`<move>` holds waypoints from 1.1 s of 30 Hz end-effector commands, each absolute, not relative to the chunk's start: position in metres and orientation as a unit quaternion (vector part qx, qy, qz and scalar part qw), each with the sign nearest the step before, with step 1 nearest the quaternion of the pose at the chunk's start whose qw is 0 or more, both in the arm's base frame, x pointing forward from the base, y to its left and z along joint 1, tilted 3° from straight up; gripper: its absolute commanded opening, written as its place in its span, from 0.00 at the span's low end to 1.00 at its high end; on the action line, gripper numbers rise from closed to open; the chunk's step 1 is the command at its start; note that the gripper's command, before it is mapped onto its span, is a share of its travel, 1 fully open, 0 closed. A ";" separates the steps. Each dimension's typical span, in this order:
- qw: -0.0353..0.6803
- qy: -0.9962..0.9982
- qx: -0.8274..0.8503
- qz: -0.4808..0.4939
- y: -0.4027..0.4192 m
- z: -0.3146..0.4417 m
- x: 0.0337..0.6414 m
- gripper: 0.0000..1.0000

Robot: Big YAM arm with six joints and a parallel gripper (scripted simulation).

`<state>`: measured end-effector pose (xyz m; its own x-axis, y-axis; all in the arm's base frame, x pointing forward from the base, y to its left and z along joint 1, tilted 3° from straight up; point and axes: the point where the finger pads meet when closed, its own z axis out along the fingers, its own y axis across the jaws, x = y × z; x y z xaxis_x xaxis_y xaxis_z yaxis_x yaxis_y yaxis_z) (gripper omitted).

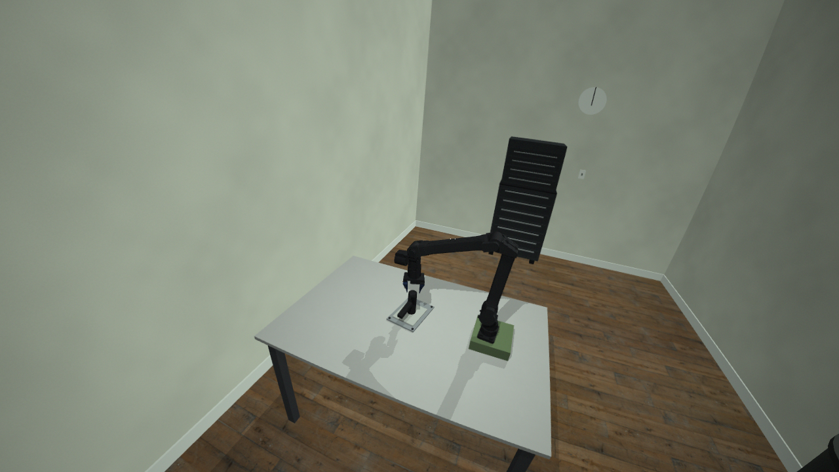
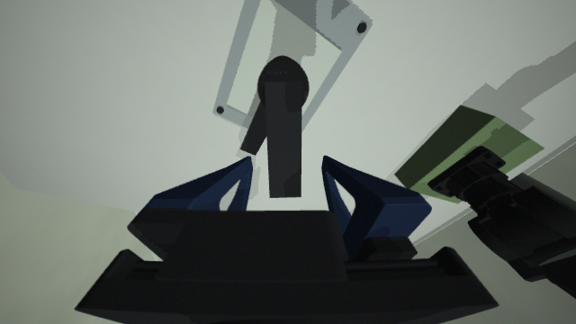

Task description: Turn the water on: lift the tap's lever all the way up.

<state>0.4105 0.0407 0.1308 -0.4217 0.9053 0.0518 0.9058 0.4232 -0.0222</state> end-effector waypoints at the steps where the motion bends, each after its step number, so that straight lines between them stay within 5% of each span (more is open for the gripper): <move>1: -0.008 -0.844 -0.535 -0.031 0.035 0.168 0.435 0.65; 33: 0.027 -0.847 -0.530 -0.007 0.041 0.133 0.416 0.65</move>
<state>0.4174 0.0383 0.1415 -0.4231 0.9051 0.0418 0.9060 0.4232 0.0052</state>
